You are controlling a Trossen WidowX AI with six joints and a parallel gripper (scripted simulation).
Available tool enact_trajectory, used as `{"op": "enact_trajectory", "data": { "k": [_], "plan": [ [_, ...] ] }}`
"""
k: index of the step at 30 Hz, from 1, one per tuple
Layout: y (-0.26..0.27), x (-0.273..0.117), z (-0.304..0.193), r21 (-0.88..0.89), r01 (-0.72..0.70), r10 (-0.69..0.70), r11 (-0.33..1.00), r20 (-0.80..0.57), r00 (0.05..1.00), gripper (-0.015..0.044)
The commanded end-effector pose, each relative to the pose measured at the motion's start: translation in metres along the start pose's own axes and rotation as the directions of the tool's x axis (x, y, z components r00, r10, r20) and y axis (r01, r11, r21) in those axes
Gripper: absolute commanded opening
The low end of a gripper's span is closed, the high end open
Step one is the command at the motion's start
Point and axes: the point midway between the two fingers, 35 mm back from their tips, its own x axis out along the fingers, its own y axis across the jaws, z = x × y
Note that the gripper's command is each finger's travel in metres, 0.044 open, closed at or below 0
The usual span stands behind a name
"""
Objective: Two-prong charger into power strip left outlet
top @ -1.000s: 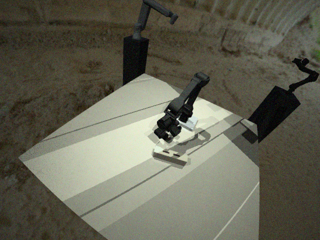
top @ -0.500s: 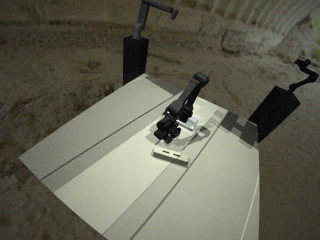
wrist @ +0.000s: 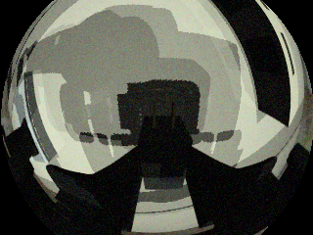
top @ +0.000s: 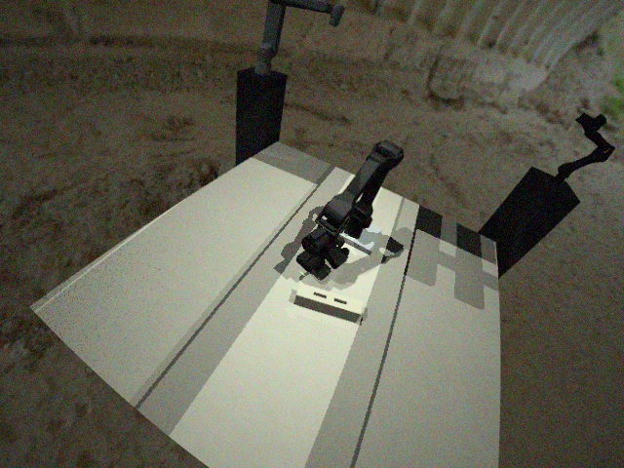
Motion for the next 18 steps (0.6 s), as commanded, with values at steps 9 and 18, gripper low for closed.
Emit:
{"op": "enact_trajectory", "data": {
  "k": [9,18],
  "plan": [
    [-0.001,-0.031,-0.003,0.002,-0.001,0.001,1.0,-0.003,1.0,0.0],
    [0.0,-0.056,-0.005,0.006,-0.004,0.004,1.0,-0.005,1.0,0.0]
  ]
}}
